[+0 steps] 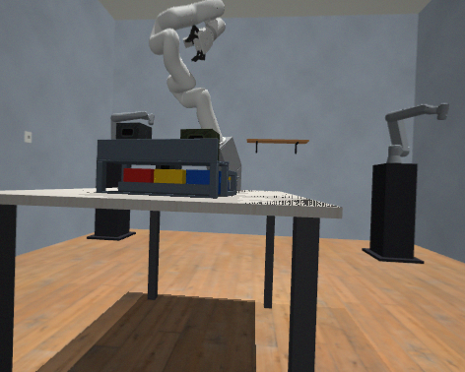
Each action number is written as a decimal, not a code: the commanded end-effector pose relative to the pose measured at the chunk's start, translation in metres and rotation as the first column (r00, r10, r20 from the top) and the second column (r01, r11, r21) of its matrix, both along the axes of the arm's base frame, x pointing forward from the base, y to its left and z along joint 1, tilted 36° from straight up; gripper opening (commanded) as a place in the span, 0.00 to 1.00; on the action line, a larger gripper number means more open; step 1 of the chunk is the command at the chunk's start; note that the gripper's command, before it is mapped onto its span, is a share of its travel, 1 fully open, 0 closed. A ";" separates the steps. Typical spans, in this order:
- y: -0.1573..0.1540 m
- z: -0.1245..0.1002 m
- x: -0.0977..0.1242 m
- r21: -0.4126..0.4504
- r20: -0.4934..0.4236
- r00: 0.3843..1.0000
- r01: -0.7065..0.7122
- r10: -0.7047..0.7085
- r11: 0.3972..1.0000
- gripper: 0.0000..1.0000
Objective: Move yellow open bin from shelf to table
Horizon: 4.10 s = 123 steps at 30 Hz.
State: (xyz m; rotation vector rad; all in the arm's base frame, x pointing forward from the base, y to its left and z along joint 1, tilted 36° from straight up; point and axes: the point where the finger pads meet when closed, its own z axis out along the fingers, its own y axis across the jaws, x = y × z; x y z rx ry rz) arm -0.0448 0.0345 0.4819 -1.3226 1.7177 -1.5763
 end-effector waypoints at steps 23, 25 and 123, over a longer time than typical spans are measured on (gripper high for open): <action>-0.047 0.002 -0.017 -0.227 -0.012 0.993 -0.119 0.119 0.967 1.00; -0.047 0.002 -0.017 -0.227 -0.012 0.993 -0.119 0.119 0.967 1.00; -0.047 0.002 -0.017 -0.228 -0.012 0.993 -0.119 0.120 0.966 1.00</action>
